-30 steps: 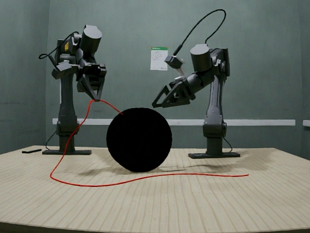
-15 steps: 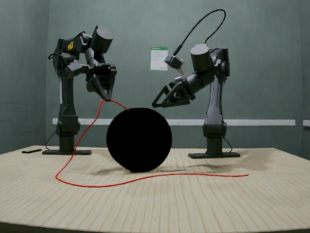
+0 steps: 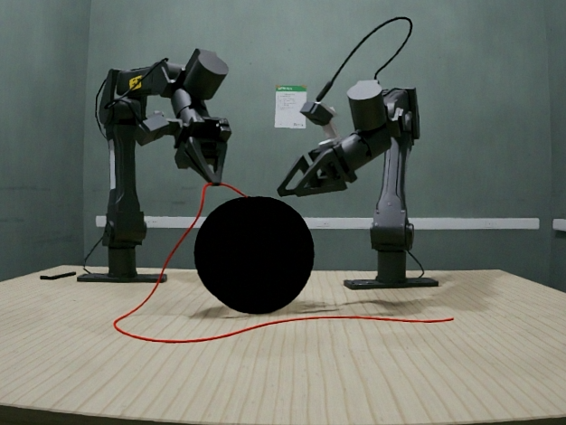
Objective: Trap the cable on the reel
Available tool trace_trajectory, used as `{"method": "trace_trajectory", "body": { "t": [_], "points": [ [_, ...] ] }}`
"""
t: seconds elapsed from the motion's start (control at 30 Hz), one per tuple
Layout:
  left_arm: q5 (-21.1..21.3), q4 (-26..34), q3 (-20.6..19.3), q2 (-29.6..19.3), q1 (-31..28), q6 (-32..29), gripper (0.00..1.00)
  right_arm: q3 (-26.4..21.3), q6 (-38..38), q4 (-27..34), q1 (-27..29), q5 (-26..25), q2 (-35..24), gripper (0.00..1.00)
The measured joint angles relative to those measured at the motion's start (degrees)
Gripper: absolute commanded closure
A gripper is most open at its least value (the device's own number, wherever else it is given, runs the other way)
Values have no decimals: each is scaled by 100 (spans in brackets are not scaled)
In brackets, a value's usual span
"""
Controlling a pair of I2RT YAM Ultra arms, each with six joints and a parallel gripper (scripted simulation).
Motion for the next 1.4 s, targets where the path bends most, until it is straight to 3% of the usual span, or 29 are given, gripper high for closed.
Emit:
{"method": "trace_trajectory", "body": {
  "t": [1.4],
  "points": [
    [0,-15,7,-11,7,0,25,-210,22,302,-118,57,15,100]
  ]
}}
